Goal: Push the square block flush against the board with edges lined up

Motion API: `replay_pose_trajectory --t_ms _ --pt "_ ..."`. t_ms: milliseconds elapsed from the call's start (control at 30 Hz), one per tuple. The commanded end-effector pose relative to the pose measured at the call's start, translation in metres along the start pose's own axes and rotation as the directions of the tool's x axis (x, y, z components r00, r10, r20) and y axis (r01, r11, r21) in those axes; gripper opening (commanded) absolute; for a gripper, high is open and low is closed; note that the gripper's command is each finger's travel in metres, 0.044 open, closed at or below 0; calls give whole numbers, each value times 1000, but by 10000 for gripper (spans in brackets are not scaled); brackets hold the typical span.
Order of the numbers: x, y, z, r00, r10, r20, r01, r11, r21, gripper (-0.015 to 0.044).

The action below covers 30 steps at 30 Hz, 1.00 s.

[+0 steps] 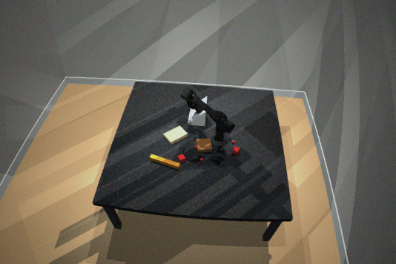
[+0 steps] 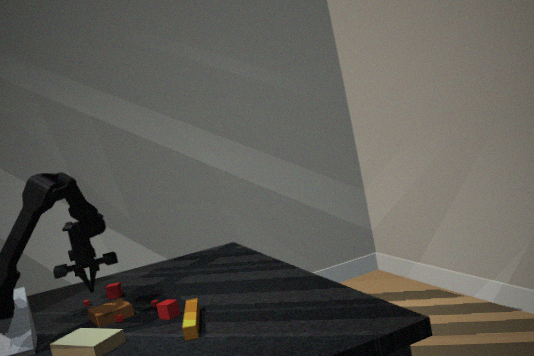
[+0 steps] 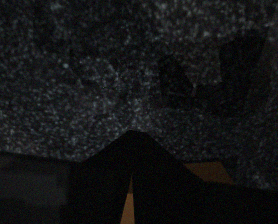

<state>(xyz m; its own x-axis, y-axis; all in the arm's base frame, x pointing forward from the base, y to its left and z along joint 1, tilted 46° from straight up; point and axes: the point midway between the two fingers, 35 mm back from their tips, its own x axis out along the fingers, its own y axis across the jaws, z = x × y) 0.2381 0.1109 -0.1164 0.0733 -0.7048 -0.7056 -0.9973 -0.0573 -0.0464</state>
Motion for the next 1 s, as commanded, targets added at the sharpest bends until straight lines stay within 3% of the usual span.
replay_pose_trajectory --t_ms 0,267,433,967 --pt "1 5 -9 1000 12 -5 -12 999 -46 0" --pt "4 15 -33 1000 13 -7 -14 980 -197 0" --pt "56 16 -34 1000 12 -10 -14 973 -232 0" --pt "56 12 -43 1000 12 -8 -14 972 -233 0"
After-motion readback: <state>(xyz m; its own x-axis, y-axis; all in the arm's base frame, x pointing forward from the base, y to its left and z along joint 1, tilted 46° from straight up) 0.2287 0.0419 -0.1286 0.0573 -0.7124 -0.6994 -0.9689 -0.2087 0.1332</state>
